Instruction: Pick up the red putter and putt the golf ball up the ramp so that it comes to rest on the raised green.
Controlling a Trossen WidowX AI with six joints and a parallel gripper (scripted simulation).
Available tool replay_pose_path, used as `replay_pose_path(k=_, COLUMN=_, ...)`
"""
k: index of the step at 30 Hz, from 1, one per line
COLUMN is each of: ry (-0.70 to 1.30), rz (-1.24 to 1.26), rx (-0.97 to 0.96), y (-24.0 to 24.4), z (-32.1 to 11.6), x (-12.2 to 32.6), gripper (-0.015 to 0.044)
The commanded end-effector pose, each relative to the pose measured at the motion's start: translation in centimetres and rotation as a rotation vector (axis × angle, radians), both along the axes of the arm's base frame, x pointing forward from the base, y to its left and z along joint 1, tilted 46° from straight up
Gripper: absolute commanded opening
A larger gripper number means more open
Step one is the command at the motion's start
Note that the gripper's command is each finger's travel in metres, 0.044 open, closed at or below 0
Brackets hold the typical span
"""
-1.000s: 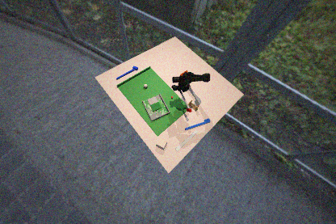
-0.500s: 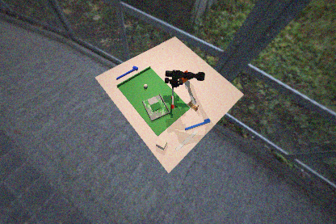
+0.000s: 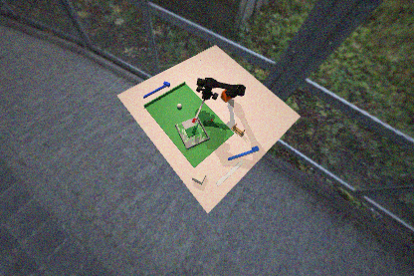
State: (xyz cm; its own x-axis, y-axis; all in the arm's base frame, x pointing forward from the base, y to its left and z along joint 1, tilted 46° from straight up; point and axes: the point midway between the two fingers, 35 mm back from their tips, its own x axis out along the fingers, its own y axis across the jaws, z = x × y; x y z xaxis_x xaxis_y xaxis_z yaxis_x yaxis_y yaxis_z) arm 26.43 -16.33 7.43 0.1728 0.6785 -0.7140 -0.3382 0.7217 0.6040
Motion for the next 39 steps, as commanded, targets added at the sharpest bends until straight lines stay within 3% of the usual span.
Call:
replay_pose_path(k=1, ry=0.090, rz=-0.084, rx=0.016, y=-2.1, z=-2.0, x=-0.6, gripper=0.0000)
replay_pose_path(k=22, ry=0.497, rz=-0.429, rx=0.109, y=-9.2, z=-11.9, x=-6.1, gripper=0.0000)
replay_pose_path(k=39, ry=0.509, rz=-0.439, rx=0.114, y=-7.0, z=-14.7, x=-5.9, gripper=0.0000)
